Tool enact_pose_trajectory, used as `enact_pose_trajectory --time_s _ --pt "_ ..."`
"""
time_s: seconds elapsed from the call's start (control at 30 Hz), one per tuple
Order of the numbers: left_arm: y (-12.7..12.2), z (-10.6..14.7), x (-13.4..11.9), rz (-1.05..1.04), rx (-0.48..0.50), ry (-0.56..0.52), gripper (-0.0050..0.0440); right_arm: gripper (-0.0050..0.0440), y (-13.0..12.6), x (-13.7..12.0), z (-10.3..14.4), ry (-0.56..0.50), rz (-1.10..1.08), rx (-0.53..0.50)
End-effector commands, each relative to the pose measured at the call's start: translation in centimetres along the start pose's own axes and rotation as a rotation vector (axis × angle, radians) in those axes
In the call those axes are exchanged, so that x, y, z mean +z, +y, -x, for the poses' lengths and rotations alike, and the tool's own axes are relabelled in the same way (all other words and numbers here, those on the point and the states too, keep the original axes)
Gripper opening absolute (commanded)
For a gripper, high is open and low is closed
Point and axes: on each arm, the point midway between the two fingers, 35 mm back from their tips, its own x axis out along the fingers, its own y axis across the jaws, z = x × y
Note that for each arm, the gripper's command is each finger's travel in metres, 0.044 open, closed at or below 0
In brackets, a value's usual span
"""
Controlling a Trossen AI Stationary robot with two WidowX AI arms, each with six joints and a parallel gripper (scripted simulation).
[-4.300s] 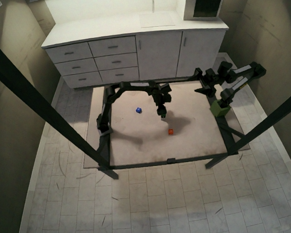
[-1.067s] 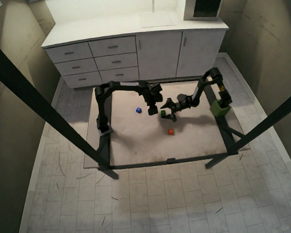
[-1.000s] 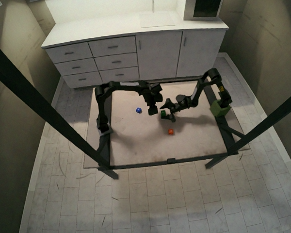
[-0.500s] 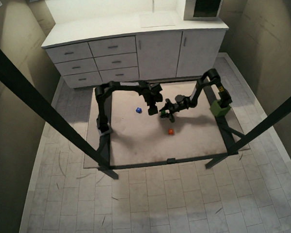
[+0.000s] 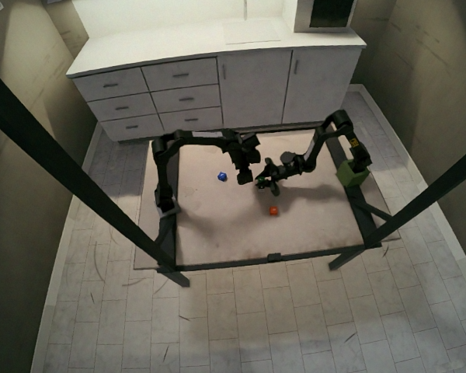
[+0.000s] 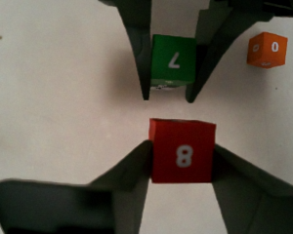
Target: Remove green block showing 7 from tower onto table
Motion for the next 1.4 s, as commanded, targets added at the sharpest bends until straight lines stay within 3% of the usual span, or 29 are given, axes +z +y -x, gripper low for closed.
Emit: enact_pose_trajectory --time_s 0.0,0.07,0.43,0.73,1.37 --pt "-0.1 0.8 0.5 -0.007 0.003 -0.027 -0.005 0.0043 0.0 2.1 0.2 -0.042 0.003 0.002" --pt "-0.1 0.8 0.5 -0.007 0.003 -0.027 -0.005 0.0 0.0 2.4 0.4 -0.042 0.003 0.002" --pt "-0.1 0.8 0.5 -0.007 0.003 -0.027 -0.005 -0.0004 0.0 1.9 1.0 -0.036 0.003 0.002" --pt "-0.1 0.8 0.5 -0.007 0.003 -0.027 -0.005 -0.005 0.0 -0.1 4.7 -0.032 0.001 0.001" --pt "-0.1 0.8 0.5 -0.007 0.003 -0.027 -0.005 -0.005 0.0 -2.9 11.4 -0.026 -0.002 -0.001"
